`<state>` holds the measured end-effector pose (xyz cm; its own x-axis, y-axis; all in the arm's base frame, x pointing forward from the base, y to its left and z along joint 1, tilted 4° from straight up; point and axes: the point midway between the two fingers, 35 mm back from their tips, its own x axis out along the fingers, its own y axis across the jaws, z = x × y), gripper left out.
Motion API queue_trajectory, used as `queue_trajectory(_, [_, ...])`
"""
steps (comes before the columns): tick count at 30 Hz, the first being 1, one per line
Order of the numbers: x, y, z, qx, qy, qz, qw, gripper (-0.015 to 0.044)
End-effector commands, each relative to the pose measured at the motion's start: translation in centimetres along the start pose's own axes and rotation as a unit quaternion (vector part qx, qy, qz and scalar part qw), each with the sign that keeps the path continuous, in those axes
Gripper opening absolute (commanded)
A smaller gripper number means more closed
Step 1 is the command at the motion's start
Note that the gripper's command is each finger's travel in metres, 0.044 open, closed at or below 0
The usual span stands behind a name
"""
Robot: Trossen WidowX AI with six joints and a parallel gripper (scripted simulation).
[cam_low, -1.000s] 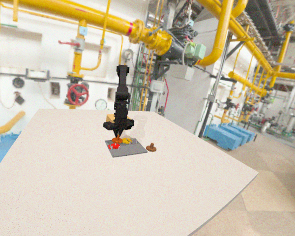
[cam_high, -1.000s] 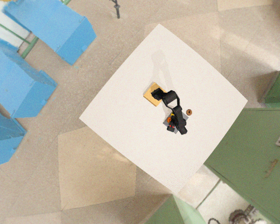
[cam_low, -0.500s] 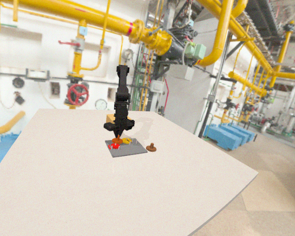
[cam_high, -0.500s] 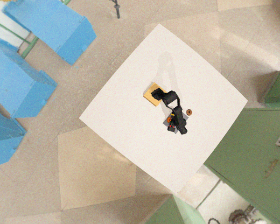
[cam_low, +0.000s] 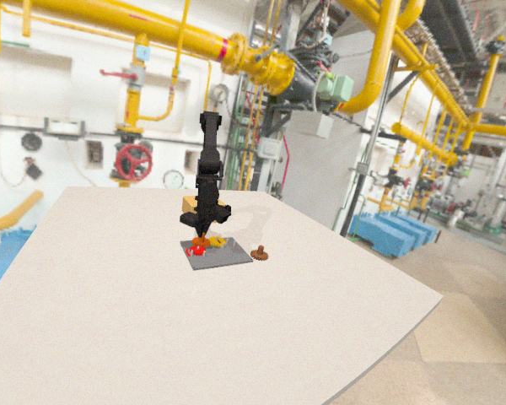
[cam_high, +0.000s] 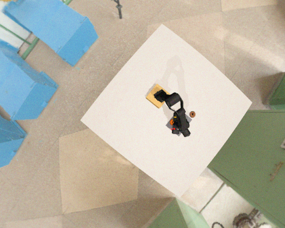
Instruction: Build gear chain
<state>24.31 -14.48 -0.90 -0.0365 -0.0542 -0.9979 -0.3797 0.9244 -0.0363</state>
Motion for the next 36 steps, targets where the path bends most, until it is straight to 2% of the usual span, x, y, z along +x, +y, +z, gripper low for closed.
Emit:
queue_trajectory(1, [0.1,0.0,0.1,0.001,0.001,-0.001,1.0,0.0])
queue_trajectory(3, [0.2,0.0,0.1,0.011,0.001,-0.001,1.0,0.0])
queue_trajectory(8, [0.0,0.0,0.0,0.037,0.001,-0.001,0.999,0.0131])
queue_trajectory(9, [-0.1,0.0,0.0,0.046,0.001,-0.001,0.999,0.014])
queue_trajectory(13, [-0.8,0.0,0.0,0.066,0.001,-0.001,0.998,0.014])
queue_trajectory(19, [-4.6,0.0,0.0,0.072,0.001,-0.001,0.997,0.014])
queue_trajectory(22, [-4.8,0.0,0.0,0.073,0.001,-0.001,0.997,0.014])
queue_trajectory(23, [-4.5,0.0,0.0,0.07,-0.002,-0.003,0.998,0.0166])
queue_trajectory(27, [-8.9,0.3,-0.3,0.07,-0.002,-0.003,0.998,0.0271])
queue_trajectory(33, [-9.1,0.3,-0.3,0.07,-0.002,-0.003,0.998,0.0429])
queue_trajectory(36, [-9.1,0.3,-0.3,0.07,-0.002,-0.003,0.998,0.044])
